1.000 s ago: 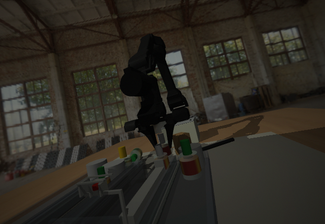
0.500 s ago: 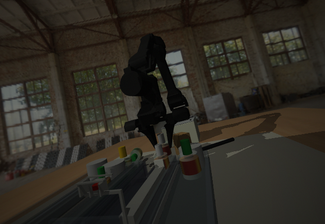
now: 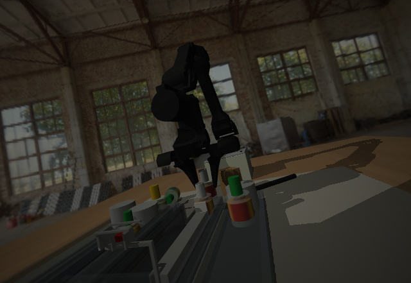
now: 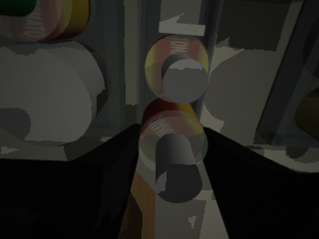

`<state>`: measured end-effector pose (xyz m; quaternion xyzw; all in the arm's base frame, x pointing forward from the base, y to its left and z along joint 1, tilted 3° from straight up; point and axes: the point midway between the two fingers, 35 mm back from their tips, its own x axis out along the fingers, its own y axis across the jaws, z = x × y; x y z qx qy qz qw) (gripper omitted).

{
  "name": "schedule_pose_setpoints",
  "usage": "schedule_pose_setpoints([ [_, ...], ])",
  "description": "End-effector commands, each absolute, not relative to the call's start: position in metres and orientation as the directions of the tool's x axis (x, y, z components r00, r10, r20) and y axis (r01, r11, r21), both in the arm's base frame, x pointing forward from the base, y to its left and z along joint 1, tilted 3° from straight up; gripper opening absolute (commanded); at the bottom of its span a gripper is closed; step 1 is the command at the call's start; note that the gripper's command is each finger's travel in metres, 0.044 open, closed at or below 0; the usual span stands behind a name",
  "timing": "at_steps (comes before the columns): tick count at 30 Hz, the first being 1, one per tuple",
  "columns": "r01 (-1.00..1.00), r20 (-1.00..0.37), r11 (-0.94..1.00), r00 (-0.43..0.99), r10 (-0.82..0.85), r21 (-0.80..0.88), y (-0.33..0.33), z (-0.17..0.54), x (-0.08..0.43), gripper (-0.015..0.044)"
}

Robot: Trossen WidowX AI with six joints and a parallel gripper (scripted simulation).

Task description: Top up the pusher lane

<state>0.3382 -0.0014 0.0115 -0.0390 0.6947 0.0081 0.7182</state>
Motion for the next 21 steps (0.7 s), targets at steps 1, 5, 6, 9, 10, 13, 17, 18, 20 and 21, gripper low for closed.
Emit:
schedule_pose_setpoints([
  [1,-0.062,-0.997,0.997,0.066,-0.044,-0.048,-0.0013,0.0153,0.3474,0.0],
  [5,-0.062,-0.997,0.997,0.066,-0.044,-0.048,-0.0013,0.0154,0.348,0.0],
  [6,-0.062,-0.997,0.997,0.066,-0.044,-0.048,-0.0012,0.0154,0.3481,0.0],
  [9,-0.062,-0.997,0.997,0.066,-0.044,-0.048,-0.0012,0.0154,0.3485,0.0],
  [10,-0.062,-0.997,0.997,0.066,-0.044,-0.048,-0.0012,0.0154,0.3486,0.0],
  [13,-0.062,-0.997,0.997,0.067,-0.044,-0.048,-0.0012,0.0155,0.349,0.0],
  [17,-0.062,-0.997,0.997,0.067,-0.044,-0.048,-0.0011,0.0155,0.3496,0.0],
  [18,-0.062,-0.997,0.997,0.067,-0.044,-0.048,-0.0011,0.0155,0.3497,0.0],
  [20,-0.062,-0.997,0.997,0.067,-0.044,-0.048,-0.0011,0.0155,0.35,0.0],
  [21,-0.062,-0.997,0.997,0.067,-0.044,-0.048,-0.0011,0.0156,0.3501,0.0],
])
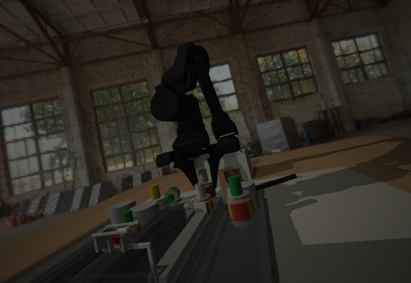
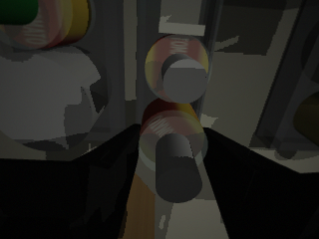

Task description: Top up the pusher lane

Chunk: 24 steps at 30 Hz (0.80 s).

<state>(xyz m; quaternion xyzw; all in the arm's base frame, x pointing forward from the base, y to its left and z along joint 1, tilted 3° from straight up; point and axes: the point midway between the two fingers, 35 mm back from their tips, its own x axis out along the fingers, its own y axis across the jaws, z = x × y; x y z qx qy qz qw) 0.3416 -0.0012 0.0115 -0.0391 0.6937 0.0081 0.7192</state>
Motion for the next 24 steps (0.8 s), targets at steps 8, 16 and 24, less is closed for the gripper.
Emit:
schedule_pose_setpoints([
  [8,-0.062,-0.997,0.997,0.067,-0.044,-0.048,-0.0011,0.0153,0.3508,0.0],
  [16,-0.062,-0.997,0.997,0.067,-0.044,-0.048,-0.0012,0.0127,0.3511,0.0],
  [24,-0.062,-0.997,0.997,0.067,-0.044,-0.048,-0.0013,0.01,0.3512,0.0],
])
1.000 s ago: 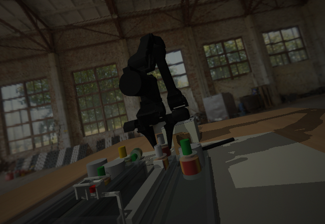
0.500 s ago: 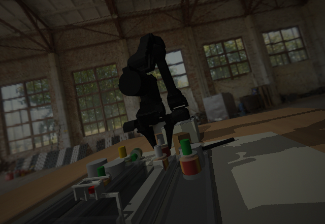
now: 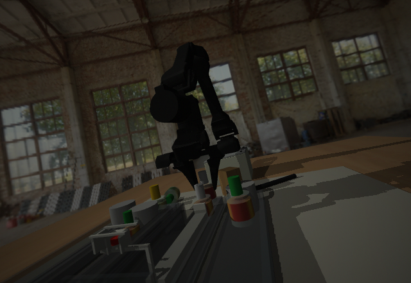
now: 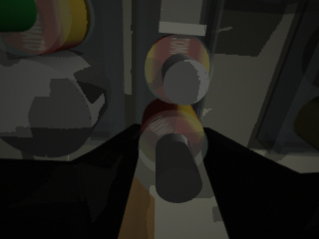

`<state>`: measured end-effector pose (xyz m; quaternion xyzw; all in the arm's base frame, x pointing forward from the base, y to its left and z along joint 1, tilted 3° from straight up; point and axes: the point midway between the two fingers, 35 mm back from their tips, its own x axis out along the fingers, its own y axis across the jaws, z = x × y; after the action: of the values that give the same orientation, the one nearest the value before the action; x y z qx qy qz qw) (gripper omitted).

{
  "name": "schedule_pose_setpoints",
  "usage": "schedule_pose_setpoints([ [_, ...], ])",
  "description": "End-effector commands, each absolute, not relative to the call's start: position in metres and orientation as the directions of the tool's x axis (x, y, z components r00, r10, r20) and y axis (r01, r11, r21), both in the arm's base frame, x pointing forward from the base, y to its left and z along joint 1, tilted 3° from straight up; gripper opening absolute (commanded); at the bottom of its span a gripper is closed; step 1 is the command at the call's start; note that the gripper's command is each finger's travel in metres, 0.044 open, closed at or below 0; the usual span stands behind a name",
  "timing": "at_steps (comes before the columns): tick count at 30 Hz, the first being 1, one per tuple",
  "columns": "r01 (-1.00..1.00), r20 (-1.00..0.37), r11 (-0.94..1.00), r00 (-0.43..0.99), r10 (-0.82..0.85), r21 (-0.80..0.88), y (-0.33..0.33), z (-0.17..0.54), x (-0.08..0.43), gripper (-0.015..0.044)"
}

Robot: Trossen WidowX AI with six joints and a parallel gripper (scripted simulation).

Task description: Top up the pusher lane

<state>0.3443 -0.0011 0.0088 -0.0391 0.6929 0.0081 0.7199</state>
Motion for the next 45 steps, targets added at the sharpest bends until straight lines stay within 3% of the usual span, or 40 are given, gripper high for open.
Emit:
schedule_pose_setpoints([
  [1,-0.062,-0.997,0.997,0.067,-0.044,-0.048,-0.001,0.01,0.351,0.0],
  [45,-0.062,-0.997,0.997,0.066,-0.044,-0.048,-0.002,-0.005,0.35,0.0],
])
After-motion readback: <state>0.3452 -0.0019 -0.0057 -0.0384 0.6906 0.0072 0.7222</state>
